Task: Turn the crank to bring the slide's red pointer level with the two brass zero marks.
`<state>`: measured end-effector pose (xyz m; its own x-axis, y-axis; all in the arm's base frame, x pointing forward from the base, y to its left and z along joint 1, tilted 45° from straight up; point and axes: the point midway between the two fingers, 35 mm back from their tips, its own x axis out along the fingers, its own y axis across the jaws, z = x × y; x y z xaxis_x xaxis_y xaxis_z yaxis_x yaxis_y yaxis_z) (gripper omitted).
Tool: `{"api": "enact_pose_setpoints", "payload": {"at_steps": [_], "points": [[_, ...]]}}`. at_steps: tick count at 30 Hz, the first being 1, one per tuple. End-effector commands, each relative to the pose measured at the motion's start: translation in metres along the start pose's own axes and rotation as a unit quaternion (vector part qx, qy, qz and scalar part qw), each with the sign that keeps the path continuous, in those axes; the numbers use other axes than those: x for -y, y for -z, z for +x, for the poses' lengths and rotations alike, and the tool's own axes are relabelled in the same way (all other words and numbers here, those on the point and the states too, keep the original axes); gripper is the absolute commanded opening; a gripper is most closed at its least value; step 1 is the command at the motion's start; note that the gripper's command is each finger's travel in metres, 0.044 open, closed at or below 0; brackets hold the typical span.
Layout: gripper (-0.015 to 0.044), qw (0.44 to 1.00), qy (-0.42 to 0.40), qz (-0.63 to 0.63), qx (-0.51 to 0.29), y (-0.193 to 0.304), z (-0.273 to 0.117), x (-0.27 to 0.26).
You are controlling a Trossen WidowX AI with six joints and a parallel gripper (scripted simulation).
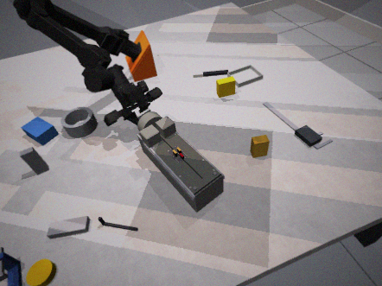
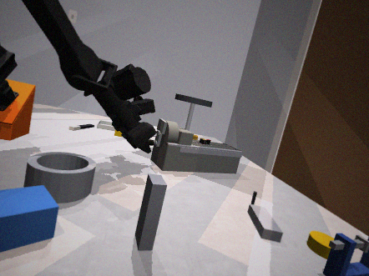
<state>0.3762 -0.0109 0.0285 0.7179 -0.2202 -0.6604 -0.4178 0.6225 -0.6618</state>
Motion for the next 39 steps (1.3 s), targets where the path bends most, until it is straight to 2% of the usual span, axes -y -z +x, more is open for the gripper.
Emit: {"api": "enact_pose_setpoints", "payload": {"at_steps": [1,39], "points": [[0.0,1.0,0.012,0.004,-0.003,0.0005,0.0003,0.0092],[0.0,1.0,0.012,0.004,-0.003,-0.0001,-0.0008,0.013]]}}
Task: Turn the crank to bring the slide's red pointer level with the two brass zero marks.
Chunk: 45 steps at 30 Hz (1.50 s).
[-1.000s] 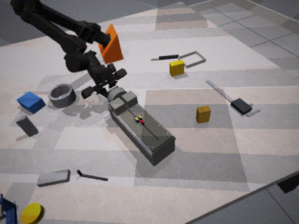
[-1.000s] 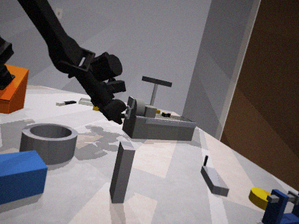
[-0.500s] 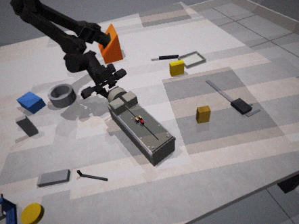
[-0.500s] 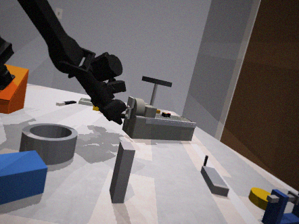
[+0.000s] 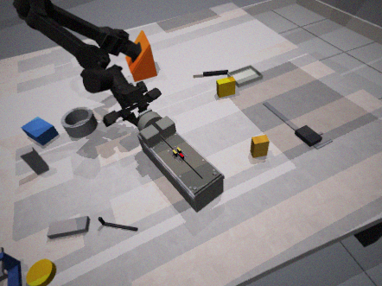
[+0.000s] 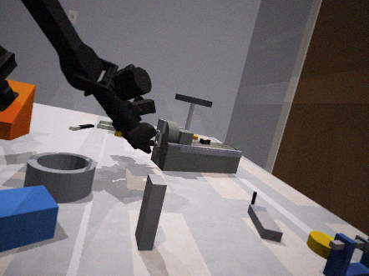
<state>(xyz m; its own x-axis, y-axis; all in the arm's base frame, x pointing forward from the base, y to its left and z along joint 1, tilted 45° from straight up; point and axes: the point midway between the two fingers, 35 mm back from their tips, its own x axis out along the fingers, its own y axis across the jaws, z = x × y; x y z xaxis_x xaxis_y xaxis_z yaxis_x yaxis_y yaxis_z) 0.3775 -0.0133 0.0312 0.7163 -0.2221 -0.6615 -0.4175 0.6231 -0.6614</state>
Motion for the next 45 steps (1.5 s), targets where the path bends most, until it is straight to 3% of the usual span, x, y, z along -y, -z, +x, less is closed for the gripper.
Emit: {"api": "enact_pose_setpoints", "payload": {"at_steps": [1,45], "points": [[0.0,1.0,0.013,0.004,-0.001,-0.0003,-0.0005,0.0092],[0.0,1.0,0.013,0.004,-0.001,-0.0019,-0.0029,0.0148]]}}
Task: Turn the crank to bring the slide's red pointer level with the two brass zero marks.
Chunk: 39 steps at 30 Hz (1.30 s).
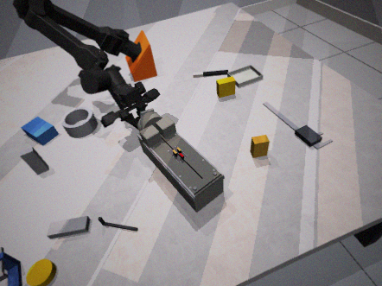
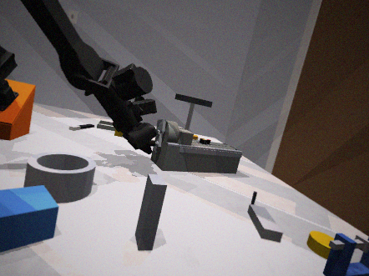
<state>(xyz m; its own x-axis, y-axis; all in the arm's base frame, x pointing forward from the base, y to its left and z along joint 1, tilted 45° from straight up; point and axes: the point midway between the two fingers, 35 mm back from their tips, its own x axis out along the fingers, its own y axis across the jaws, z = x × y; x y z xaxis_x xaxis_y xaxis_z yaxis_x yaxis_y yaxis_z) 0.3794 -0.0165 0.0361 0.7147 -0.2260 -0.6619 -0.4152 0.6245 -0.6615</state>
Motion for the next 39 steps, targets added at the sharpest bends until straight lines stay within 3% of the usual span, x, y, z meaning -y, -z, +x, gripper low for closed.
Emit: {"api": "enact_pose_setpoints", "payload": {"at_steps": [1,39], "points": [[0.0,1.0,0.012,0.002,0.001,-0.0015,-0.0018,0.009],[0.0,1.0,0.012,0.003,0.001,-0.0076,-0.0092,0.0185]]}}
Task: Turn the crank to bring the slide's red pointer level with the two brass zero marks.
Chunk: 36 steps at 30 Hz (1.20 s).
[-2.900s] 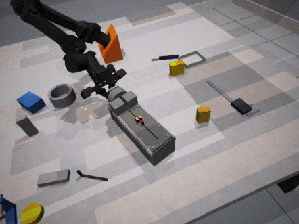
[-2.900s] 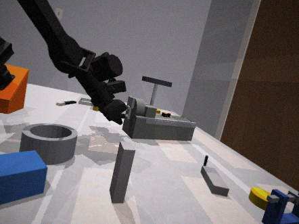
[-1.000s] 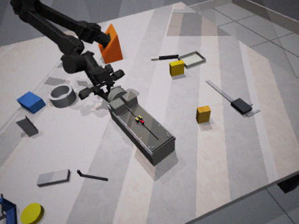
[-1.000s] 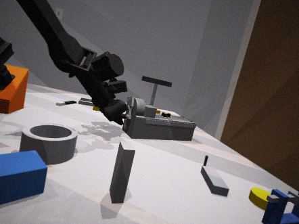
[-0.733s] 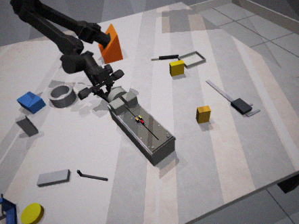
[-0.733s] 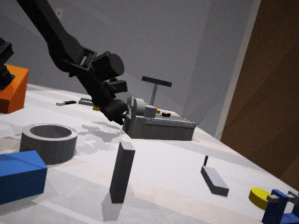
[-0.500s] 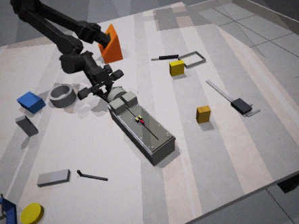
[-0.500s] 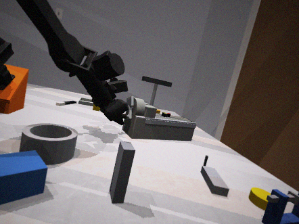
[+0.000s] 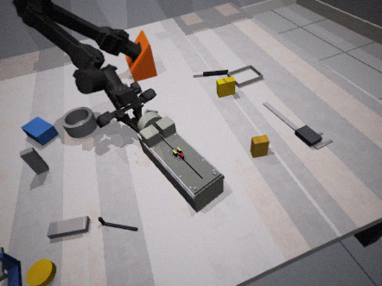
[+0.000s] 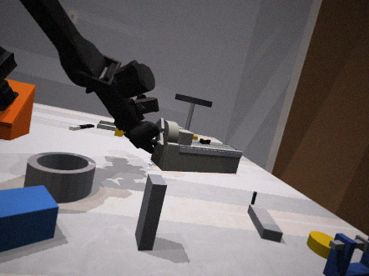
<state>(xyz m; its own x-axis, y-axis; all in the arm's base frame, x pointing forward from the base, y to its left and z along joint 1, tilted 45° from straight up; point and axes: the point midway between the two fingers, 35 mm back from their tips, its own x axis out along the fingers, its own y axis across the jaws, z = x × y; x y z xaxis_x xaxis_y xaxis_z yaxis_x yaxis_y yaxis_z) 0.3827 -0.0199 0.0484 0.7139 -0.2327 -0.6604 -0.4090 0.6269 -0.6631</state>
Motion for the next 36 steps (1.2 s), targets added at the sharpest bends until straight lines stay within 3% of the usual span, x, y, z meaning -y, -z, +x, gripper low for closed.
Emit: {"api": "enact_pose_setpoints", "payload": {"at_steps": [1,36], "points": [[0.0,1.0,0.01,0.0,0.003,-0.004,-0.005,0.007],[0.0,1.0,0.009,0.001,0.004,-0.03,-0.031,0.004]]}}
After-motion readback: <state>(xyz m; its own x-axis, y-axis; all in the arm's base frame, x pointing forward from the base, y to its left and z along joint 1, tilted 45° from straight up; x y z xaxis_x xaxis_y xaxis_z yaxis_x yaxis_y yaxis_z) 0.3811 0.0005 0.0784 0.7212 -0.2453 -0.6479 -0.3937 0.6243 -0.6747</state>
